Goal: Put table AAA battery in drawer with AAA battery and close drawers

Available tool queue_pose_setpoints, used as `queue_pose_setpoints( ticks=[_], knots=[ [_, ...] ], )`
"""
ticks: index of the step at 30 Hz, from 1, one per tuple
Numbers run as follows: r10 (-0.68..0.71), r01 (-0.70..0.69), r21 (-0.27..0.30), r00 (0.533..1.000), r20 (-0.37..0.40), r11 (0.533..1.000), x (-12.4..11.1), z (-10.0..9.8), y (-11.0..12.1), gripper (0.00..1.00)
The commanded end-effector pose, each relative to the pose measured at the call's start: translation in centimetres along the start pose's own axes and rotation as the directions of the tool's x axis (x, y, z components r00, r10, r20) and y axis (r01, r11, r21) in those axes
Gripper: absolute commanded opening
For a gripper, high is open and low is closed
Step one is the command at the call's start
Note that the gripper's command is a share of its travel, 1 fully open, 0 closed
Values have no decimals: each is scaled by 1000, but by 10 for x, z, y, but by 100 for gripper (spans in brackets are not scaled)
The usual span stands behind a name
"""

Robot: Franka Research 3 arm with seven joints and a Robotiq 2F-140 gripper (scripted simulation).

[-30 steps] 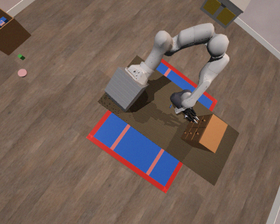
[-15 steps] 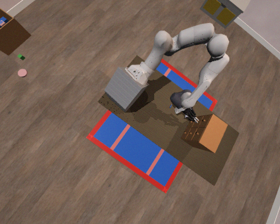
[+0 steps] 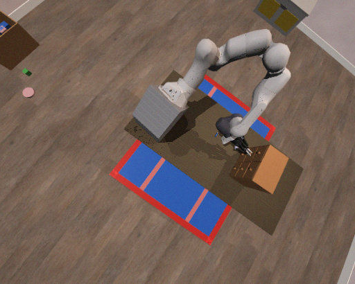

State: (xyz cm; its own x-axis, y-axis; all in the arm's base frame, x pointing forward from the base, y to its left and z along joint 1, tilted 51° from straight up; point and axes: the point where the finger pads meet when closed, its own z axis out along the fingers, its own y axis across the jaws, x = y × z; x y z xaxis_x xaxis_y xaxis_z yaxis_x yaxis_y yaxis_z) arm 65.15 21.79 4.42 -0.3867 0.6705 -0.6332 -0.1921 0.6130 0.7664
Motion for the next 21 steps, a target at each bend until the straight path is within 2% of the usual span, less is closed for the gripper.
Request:
queue_pose_setpoints(
  ticks=[1,21],
  knots=[
    [6,-6,3,1000,2,1000,0,0,-1,8],
    [6,-6,3,1000,2,1000,3,-9,-1,8]
  ],
)
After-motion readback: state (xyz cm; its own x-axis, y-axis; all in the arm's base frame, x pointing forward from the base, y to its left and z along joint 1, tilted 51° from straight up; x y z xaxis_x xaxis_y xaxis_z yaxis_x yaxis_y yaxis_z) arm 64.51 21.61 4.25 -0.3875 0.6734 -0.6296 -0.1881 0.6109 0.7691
